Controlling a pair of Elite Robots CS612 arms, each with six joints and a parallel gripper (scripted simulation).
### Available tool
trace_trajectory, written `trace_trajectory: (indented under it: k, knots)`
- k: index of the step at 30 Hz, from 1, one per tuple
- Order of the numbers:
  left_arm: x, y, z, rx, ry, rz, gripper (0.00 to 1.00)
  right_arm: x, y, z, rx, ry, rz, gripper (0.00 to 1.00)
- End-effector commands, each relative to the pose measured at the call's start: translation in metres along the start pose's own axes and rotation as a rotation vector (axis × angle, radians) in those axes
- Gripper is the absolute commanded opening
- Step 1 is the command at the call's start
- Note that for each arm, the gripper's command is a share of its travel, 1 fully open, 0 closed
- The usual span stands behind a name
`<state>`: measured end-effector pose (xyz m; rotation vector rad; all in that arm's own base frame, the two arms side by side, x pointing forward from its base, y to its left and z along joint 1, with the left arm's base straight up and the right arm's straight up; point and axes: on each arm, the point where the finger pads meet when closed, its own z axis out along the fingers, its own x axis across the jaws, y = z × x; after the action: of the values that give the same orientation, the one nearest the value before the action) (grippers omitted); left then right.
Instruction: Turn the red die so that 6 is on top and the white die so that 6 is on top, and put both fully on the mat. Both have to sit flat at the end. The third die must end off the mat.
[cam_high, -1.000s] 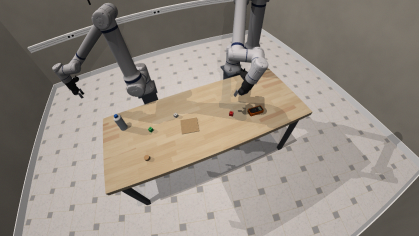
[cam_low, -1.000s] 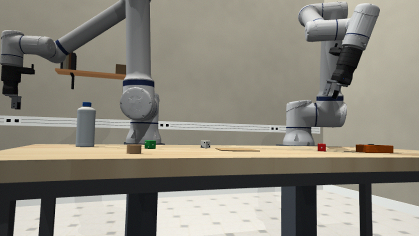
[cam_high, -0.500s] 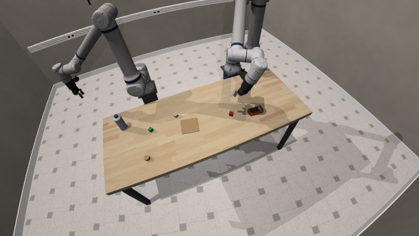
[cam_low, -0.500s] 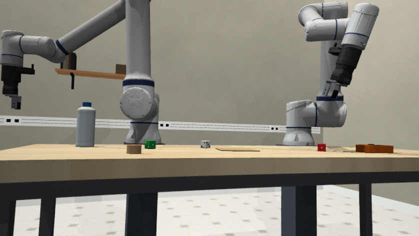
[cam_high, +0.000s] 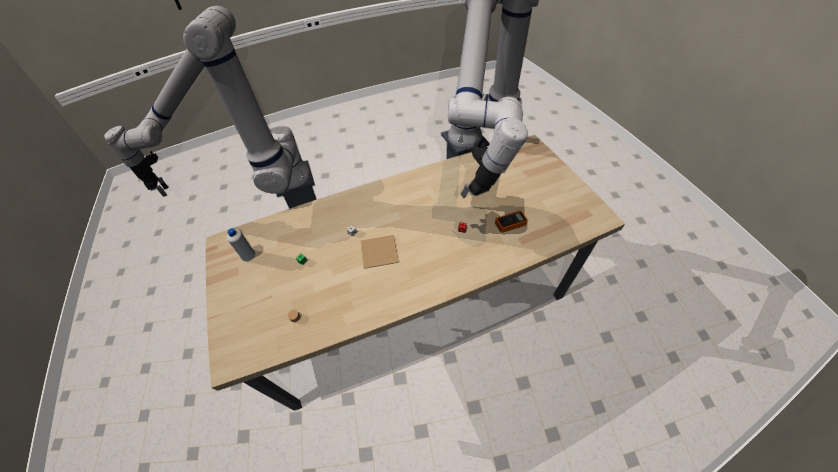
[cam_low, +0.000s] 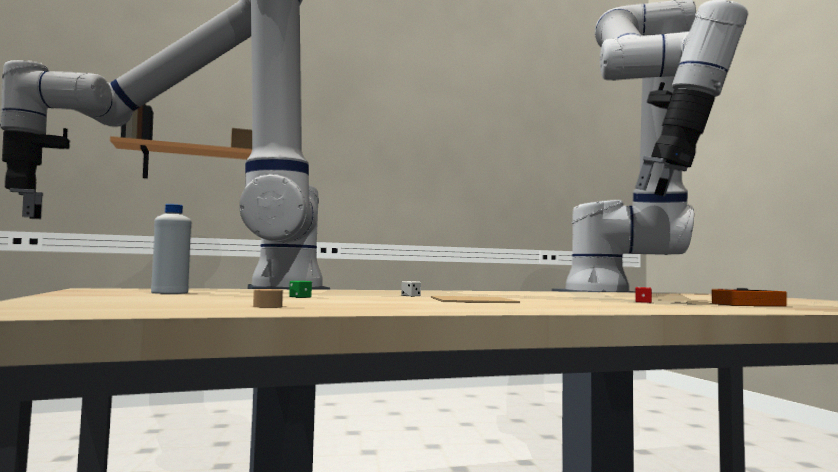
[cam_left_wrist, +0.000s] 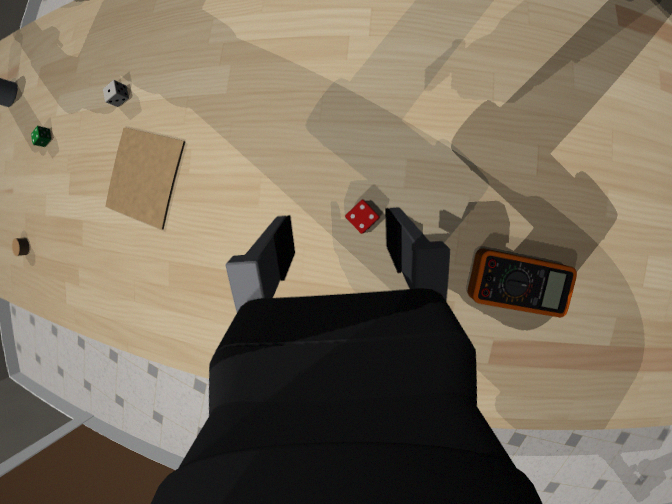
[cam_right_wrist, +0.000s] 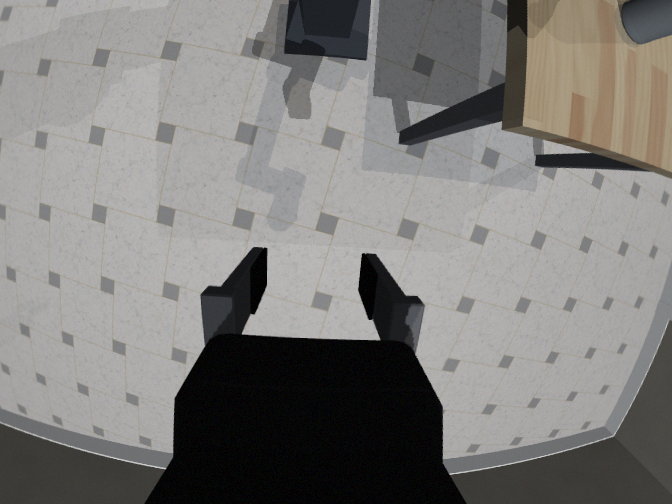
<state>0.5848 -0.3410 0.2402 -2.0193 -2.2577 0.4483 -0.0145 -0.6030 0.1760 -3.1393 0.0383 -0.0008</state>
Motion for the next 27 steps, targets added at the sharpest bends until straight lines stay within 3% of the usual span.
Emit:
trace_trajectory:
  k: [1,9,27]
  knots:
    - [-0.017,0.003,0.0,-0.006,0.007,0.004,1.0,0.0,0.001,-0.001,-0.002,0.0,0.0,1.0]
    - [-0.051,0.006,0.004,-0.016,0.024,0.012,1.0,0.0,0.001,-0.001,-0.002,0.0,0.0,1.0]
    - [-0.183,0.005,0.029,-0.06,0.078,0.041,1.0,0.0,0.001,-0.001,-0.002,0.0,0.0,1.0]
